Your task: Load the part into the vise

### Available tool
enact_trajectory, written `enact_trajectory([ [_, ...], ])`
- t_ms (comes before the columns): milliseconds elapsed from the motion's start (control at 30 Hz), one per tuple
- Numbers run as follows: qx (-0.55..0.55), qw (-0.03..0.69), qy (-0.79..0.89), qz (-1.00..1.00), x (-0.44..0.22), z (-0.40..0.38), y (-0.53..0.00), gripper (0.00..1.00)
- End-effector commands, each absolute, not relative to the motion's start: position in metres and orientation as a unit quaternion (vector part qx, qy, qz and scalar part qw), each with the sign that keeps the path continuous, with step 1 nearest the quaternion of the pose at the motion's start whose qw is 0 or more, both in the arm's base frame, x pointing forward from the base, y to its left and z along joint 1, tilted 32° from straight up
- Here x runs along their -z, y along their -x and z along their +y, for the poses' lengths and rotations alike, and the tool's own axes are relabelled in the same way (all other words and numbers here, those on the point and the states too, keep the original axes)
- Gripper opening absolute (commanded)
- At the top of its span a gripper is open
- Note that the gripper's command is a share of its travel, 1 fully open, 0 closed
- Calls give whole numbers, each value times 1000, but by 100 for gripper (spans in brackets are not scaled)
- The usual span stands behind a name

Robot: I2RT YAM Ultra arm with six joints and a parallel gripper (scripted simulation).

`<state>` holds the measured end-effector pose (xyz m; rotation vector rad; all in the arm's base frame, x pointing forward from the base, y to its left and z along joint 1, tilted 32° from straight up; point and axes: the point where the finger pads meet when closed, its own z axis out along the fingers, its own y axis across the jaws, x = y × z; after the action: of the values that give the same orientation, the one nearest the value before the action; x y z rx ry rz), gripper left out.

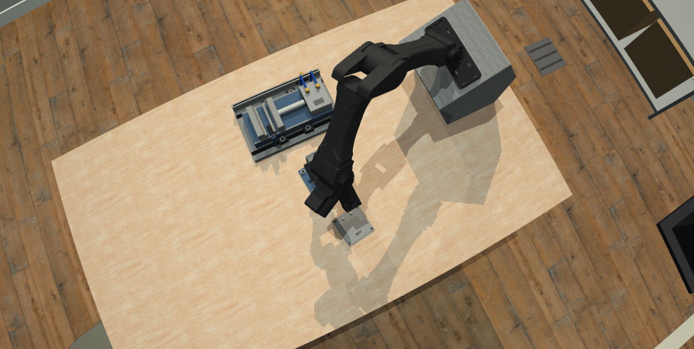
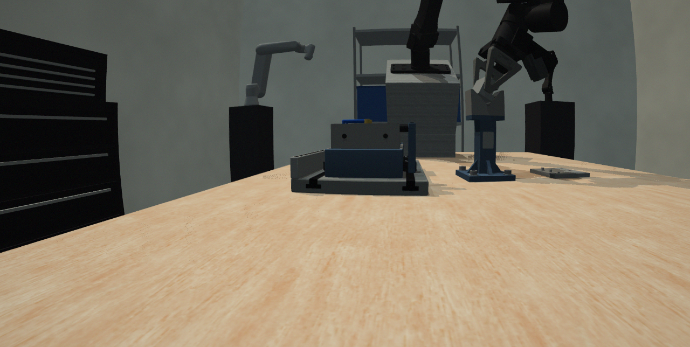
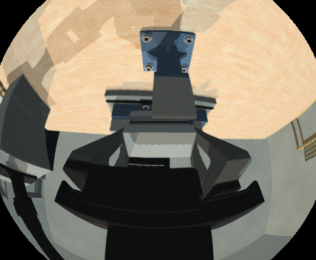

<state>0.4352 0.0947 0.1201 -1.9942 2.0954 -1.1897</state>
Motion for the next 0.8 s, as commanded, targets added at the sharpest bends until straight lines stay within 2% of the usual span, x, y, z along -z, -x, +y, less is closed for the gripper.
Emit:
enact_trajectory([
  [0,406,-9,621,671,-134,96,-434,0],
  [767,454,-55,586,669,-139,97,-433,0],
])
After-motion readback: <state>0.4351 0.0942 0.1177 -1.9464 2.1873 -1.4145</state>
